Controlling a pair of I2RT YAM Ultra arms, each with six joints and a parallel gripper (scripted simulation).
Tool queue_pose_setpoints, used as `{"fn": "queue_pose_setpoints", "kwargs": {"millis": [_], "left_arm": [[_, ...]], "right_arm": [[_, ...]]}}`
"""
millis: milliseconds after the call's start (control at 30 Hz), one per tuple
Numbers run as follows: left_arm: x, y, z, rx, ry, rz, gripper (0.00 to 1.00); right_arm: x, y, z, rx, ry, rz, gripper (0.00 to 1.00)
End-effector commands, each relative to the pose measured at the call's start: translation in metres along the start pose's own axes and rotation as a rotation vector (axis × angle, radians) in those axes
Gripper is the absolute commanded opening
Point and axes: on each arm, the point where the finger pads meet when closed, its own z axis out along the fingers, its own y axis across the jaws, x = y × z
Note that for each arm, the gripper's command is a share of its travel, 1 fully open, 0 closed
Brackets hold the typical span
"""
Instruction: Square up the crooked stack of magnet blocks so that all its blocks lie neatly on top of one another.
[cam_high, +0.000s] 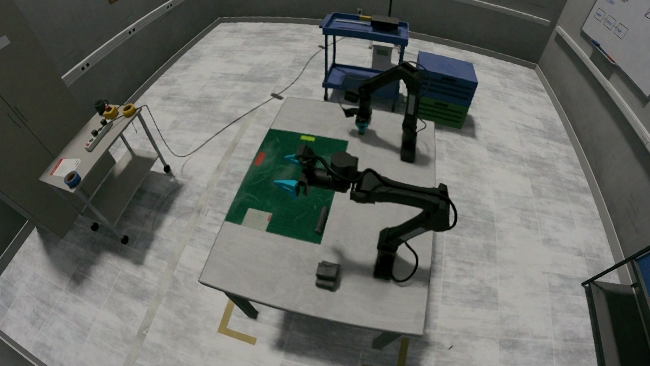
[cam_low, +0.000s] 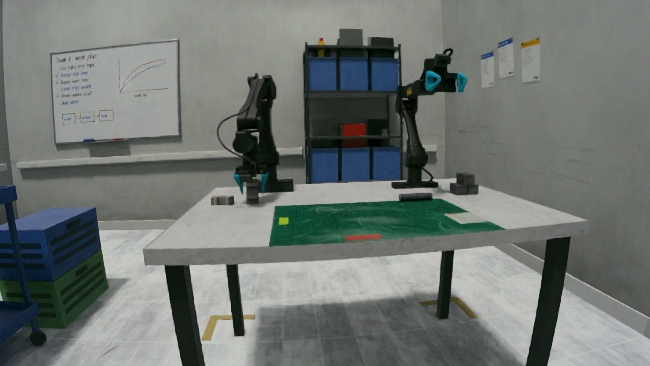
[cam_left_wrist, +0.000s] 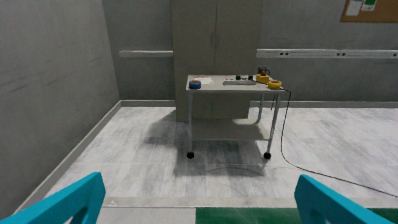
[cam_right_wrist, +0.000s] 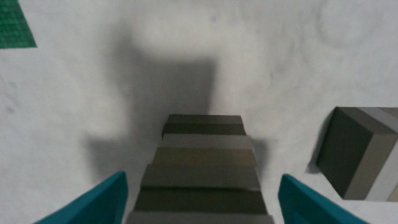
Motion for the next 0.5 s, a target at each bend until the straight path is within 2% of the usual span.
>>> {"fn": "queue_pose_setpoints", "kwargs": {"millis": [0, 467], "left_arm": [[-0.018, -0.002, -0.0089, 0.002, -0.027, 0.008, 1.0], [-0.018, -0.002, -0.0089, 0.002, -0.027, 0.008, 1.0]], "right_arm": [[-0.011, -0.0033, -0.0025, 0.018, -0.036, -0.009, 0.77], [-0.009, -0.0036, -0.0003, 0.017, -0.027, -0.007, 0.77]]}}
